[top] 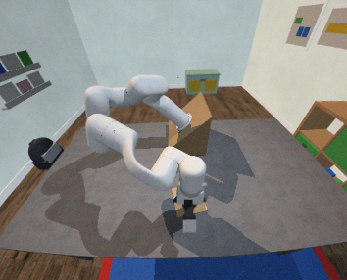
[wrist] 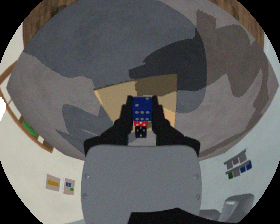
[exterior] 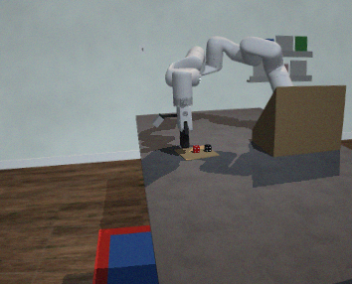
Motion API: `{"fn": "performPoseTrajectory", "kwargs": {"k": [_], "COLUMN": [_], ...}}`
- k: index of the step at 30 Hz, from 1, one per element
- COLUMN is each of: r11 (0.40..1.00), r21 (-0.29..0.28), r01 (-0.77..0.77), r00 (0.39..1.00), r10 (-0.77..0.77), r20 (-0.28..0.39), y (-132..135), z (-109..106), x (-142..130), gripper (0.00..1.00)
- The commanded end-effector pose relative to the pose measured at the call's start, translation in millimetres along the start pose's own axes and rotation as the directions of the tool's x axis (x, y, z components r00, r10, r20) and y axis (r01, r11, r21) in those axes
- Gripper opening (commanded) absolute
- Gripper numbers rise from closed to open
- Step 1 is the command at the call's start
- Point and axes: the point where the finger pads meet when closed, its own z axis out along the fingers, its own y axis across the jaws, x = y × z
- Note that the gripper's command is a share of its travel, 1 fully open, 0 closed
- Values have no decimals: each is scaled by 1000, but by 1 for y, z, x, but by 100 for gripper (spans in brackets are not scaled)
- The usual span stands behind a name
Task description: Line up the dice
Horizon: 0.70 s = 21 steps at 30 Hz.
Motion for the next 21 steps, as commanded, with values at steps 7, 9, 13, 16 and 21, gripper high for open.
{"fn": "performPoseTrajectory", "kwargs": {"k": [7,9,13,16,21], "r11": [1000,1000,1000,1000,1000], "r21": [2,2,2,2,2], "r01": [0,0,0,0,0], "r00": [1000,1000,1000,1000,1000], "r10": [0,0,0,0,0], "r20": [-5,-5,-5,-5,-5], "y": [-2,-2,-2,-2,-2], "z": [18,18,18,18,18], "x": [3,3,3,3,3], "gripper": [21,21,21,21,21]}}
